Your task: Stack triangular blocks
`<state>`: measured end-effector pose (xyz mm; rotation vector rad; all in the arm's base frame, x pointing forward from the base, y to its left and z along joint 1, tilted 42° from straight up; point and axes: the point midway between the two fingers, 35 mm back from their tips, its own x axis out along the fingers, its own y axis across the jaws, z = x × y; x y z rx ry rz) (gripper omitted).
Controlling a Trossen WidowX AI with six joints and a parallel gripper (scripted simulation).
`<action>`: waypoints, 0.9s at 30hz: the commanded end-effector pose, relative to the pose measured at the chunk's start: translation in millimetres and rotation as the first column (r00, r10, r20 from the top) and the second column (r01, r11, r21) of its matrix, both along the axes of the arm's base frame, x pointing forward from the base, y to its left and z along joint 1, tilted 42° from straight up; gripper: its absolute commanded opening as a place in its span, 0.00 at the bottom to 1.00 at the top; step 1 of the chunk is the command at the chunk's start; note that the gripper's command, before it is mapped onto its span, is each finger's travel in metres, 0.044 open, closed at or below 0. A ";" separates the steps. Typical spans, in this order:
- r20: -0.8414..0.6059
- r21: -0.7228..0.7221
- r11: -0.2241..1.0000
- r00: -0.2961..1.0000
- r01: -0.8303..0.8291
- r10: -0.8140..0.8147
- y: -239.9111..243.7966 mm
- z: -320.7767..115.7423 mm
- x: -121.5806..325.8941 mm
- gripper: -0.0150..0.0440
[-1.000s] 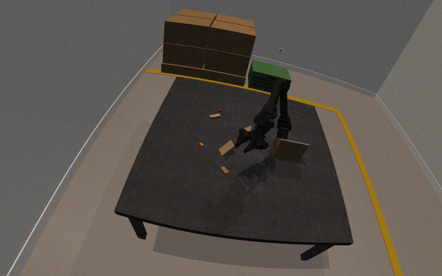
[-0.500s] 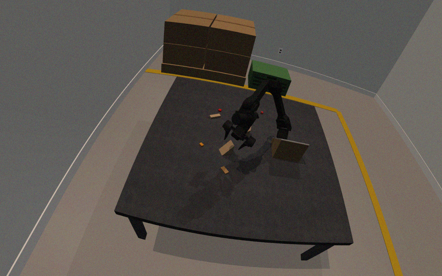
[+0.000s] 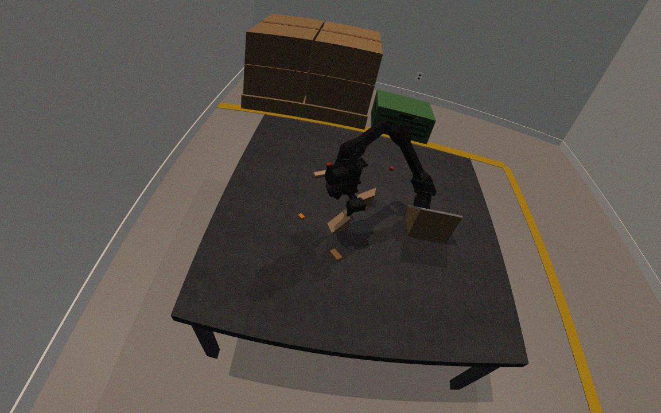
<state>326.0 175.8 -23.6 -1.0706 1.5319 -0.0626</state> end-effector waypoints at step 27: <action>0.001 -0.002 1.000 1.000 0.020 -0.020 -25.5 -34.8 4.1 1.00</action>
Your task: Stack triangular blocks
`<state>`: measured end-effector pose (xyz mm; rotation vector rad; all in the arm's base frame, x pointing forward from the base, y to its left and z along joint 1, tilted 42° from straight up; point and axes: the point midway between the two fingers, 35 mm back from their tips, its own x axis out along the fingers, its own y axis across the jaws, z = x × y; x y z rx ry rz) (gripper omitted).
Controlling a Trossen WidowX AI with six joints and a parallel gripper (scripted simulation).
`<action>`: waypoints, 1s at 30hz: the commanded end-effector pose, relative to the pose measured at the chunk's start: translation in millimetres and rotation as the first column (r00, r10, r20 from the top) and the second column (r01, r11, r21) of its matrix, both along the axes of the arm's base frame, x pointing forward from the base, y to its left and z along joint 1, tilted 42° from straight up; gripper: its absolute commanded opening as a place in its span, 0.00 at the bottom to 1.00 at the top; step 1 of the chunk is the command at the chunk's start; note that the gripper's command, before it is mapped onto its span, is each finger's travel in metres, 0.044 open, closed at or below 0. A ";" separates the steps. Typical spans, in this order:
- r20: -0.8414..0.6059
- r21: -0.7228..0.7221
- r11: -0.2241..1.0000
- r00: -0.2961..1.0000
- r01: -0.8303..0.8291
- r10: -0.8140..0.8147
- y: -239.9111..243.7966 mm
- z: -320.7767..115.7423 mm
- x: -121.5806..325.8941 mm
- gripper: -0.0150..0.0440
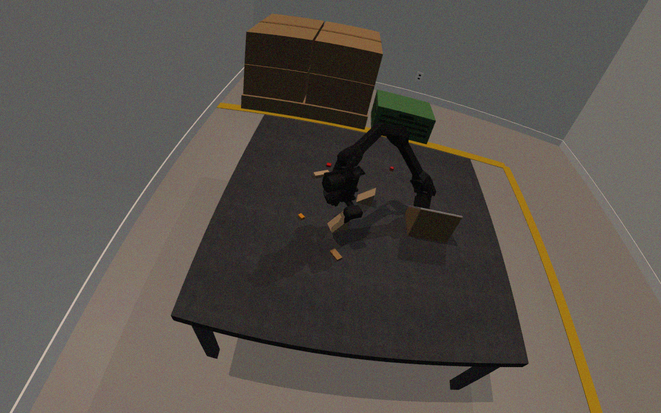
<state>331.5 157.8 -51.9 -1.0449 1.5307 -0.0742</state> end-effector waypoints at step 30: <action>-0.010 -0.016 1.000 1.000 0.000 0.000 -41.5 -41.6 -1.5 1.00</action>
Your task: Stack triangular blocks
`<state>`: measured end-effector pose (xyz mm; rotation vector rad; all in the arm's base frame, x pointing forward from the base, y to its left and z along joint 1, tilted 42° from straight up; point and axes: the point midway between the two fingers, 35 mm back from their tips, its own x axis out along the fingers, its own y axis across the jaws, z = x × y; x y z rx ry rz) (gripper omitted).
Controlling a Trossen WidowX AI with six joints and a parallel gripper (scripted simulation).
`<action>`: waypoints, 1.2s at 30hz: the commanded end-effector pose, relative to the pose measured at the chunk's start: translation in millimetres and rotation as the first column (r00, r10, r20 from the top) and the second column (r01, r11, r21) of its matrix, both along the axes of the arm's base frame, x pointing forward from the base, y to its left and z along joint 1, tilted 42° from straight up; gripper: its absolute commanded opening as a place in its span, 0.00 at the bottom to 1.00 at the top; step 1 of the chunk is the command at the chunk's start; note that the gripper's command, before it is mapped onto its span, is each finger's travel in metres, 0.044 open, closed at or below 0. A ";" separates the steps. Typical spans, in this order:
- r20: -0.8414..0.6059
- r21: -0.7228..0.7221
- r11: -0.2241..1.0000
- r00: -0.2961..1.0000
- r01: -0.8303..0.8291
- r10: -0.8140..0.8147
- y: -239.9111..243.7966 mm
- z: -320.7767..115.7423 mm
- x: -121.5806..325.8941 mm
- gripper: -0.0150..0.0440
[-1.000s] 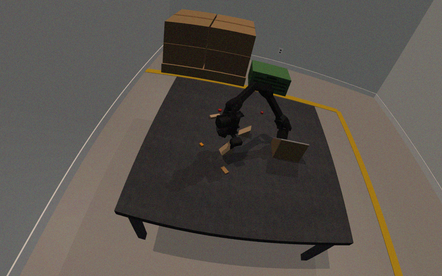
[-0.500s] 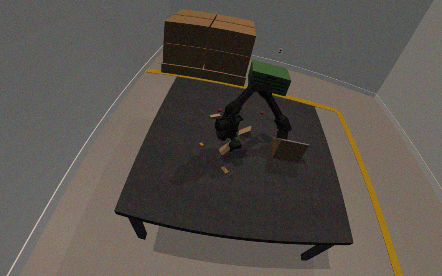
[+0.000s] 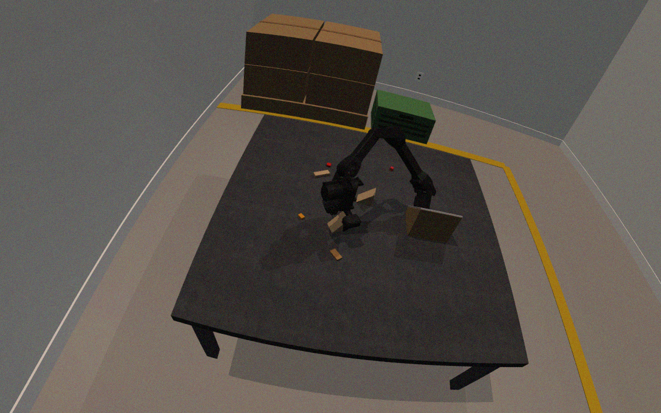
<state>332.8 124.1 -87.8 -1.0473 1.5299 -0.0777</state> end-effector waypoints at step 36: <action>-0.006 -0.008 1.000 1.000 0.001 -0.001 6.5 11.4 -6.1 0.25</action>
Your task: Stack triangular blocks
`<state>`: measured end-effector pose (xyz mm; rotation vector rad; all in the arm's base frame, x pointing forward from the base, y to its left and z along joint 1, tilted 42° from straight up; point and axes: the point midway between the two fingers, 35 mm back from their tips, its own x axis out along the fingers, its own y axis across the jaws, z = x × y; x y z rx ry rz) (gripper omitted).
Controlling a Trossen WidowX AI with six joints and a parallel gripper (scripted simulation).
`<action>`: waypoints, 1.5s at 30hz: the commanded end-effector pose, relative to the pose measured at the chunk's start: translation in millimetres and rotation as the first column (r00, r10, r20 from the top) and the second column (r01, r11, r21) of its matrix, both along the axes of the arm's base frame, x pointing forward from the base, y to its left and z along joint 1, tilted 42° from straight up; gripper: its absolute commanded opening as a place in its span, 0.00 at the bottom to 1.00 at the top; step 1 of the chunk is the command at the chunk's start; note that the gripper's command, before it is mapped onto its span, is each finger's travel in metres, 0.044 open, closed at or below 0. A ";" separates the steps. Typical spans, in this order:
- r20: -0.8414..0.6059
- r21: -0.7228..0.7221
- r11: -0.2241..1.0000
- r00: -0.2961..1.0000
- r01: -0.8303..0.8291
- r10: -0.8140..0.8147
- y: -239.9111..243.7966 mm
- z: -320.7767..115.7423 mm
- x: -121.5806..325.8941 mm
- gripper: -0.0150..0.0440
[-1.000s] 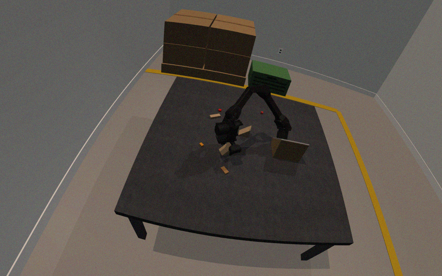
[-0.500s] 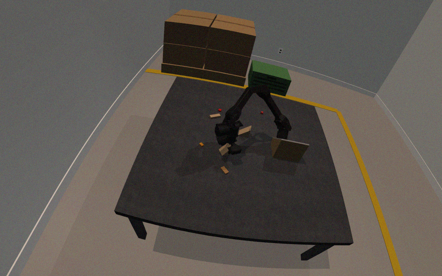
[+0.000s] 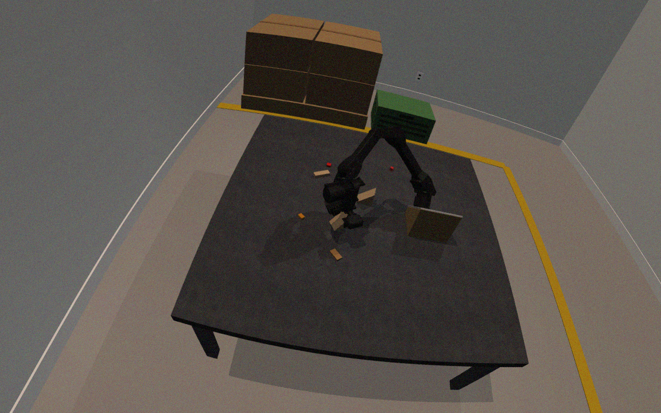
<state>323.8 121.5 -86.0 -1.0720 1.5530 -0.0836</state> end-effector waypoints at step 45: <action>-0.491 0.081 0.812 0.686 -0.578 0.537 7.7 7.4 1.4 0.25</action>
